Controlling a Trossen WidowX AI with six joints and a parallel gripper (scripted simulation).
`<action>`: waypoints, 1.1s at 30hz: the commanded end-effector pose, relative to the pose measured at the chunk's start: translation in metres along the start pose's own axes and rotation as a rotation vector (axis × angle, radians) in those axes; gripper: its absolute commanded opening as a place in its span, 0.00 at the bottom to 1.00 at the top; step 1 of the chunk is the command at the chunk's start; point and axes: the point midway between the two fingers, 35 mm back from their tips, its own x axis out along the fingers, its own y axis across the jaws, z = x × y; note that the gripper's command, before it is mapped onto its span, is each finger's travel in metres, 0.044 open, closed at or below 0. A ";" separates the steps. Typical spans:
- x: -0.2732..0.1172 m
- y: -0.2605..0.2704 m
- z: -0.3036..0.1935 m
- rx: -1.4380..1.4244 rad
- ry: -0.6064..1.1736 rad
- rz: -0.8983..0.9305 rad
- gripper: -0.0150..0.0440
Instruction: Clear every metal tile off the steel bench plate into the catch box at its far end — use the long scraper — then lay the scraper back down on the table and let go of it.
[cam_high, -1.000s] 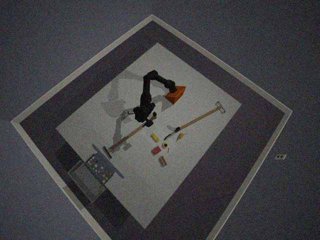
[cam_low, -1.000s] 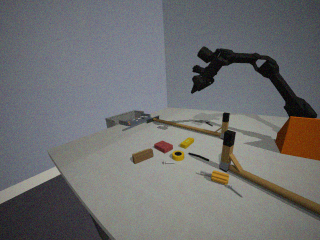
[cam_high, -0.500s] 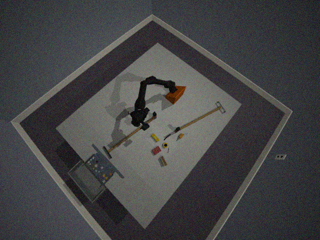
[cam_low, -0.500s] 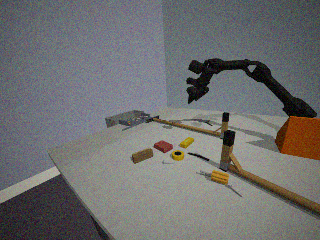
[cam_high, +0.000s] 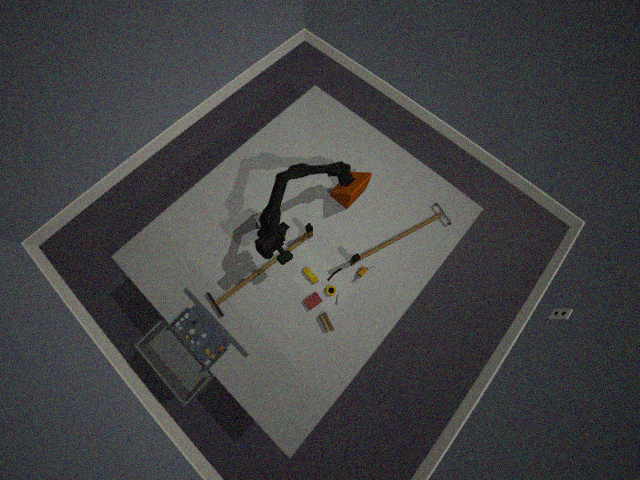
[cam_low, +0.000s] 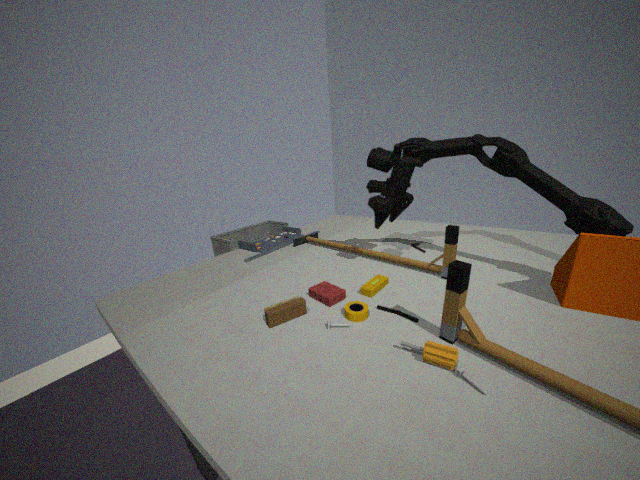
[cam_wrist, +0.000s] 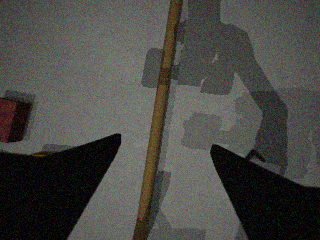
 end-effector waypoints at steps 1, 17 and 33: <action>0.015 -0.004 -0.003 0.019 0.044 0.008 1.00; 0.047 -0.013 -0.017 0.052 0.148 0.011 1.00; 0.004 0.005 -0.031 0.045 0.091 0.000 1.00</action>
